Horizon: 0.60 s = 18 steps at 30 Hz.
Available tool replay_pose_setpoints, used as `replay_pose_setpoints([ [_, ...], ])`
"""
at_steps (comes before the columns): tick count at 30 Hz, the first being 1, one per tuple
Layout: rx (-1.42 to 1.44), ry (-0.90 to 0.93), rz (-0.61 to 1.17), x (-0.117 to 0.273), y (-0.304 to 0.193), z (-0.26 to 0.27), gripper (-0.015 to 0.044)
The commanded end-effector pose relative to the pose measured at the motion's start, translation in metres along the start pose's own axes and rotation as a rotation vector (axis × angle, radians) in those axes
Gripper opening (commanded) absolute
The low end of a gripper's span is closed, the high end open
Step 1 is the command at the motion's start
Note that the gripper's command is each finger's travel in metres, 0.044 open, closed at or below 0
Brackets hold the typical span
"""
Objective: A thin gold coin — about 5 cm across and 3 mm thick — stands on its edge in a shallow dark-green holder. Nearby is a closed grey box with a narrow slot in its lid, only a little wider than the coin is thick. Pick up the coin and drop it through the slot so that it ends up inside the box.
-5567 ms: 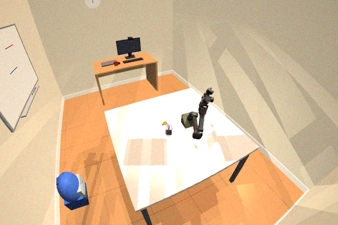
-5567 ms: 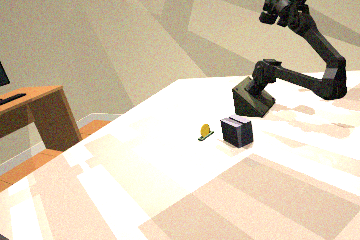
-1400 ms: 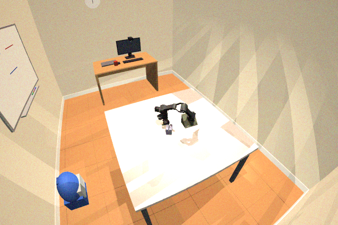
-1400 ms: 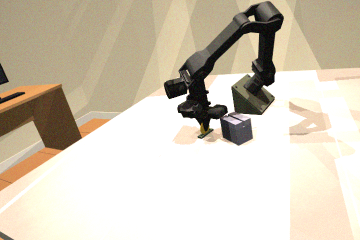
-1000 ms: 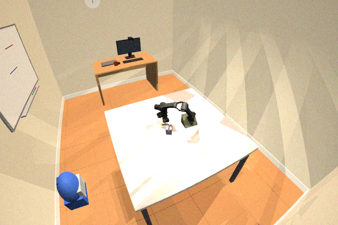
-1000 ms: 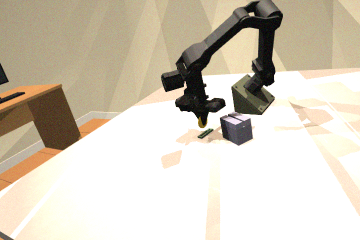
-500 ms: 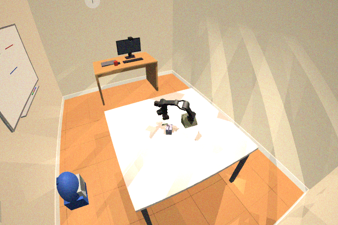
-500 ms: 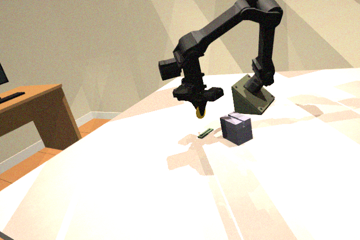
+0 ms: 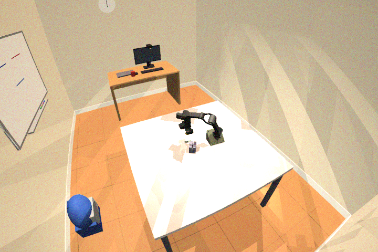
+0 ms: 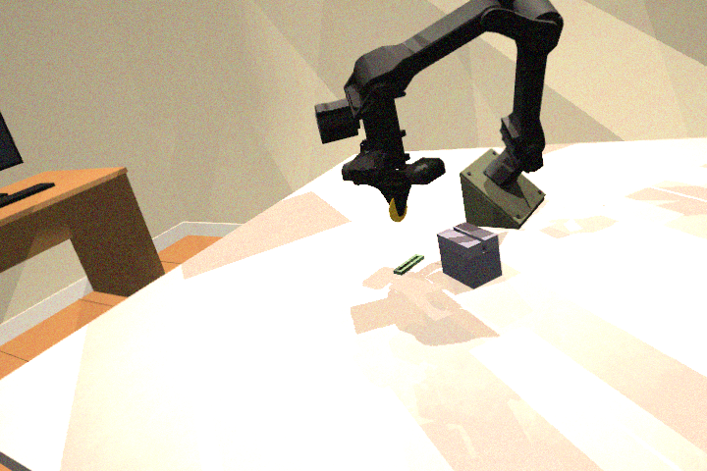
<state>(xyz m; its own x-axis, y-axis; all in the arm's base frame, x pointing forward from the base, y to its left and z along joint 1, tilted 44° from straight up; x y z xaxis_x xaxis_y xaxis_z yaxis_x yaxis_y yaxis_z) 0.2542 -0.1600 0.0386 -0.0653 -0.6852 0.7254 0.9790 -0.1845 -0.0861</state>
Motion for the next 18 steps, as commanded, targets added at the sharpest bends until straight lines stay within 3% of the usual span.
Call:
replay_pose_setpoints([
  [1,0.112,-0.009,-0.005,0.0043,0.0003,0.0011,0.0000],
  [18,0.702,-0.010,-0.002,0.0046,-0.0014,0.0028,0.0000],
])
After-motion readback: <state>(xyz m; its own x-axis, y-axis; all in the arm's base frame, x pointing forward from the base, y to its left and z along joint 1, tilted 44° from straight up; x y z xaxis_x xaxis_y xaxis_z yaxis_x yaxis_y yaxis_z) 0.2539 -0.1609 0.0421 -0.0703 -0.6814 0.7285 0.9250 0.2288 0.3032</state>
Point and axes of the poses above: the point midway between the two fingers, 35 mm back from their tips, its own x axis back along the fingers, its own z axis across the jaws, y = z × x, the point moved 6 cm from there along x, back along the fingers, and after that the axes turned 3 degrees about -x, right-handed, at the moved point
